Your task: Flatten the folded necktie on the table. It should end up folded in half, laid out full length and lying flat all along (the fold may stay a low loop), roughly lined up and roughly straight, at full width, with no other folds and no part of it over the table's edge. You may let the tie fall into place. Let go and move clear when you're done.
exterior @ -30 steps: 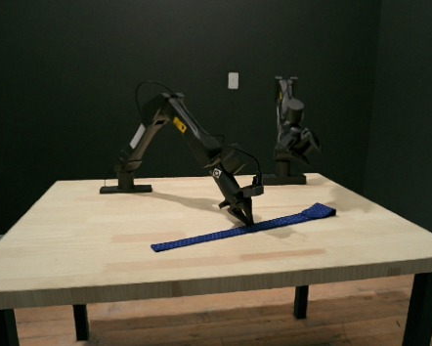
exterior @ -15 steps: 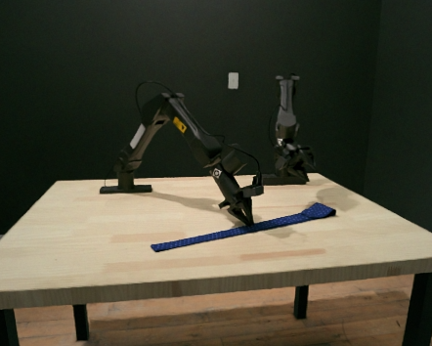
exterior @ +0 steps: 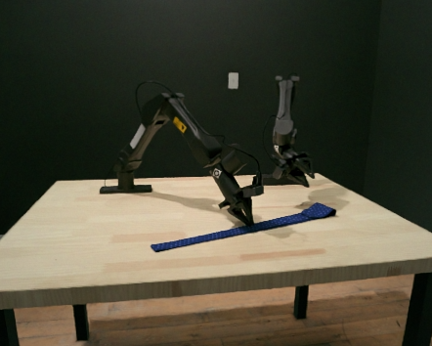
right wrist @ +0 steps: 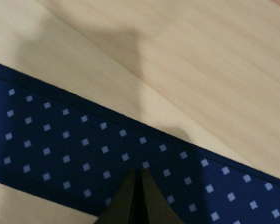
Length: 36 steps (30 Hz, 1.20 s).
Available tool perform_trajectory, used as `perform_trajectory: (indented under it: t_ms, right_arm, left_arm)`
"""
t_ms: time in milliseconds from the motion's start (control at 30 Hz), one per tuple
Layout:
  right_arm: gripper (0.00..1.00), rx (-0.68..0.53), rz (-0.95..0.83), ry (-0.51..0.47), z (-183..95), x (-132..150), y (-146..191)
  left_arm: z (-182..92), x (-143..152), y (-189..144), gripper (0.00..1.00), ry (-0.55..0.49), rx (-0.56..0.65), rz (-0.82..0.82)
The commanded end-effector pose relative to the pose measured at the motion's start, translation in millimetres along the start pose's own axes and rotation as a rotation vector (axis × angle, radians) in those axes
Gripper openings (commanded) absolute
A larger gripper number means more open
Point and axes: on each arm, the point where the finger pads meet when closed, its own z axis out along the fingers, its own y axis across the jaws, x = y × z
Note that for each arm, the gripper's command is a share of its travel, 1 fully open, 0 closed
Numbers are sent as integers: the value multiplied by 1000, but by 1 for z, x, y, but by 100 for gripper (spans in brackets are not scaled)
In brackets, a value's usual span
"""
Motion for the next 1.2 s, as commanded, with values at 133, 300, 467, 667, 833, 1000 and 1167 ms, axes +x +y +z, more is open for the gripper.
perform_trajectory:
  t_ms: [133,300,467,667,833,1000,1167]
  right_arm:
    - [4,-5,-2,8,2,4,0]
    - [4,-5,-2,8,2,4,0]
    - [4,-5,-2,8,2,4,0]
    - [4,-5,-2,8,2,4,0]
    - [4,-5,-2,8,2,4,0]
    - [4,-5,-2,8,2,4,0]
    - [4,-5,-2,8,2,4,0]
  left_arm:
    - [1,2,-4,43,14,-5,12]
    - [1,2,-4,43,14,-5,12]
    - [1,2,-4,43,14,-5,12]
    - [1,3,-6,43,14,-5,12]
    - [1,4,-9,43,14,-5,12]
    - [2,4,-11,43,14,-5,12]
    - [2,4,-12,43,14,-5,12]
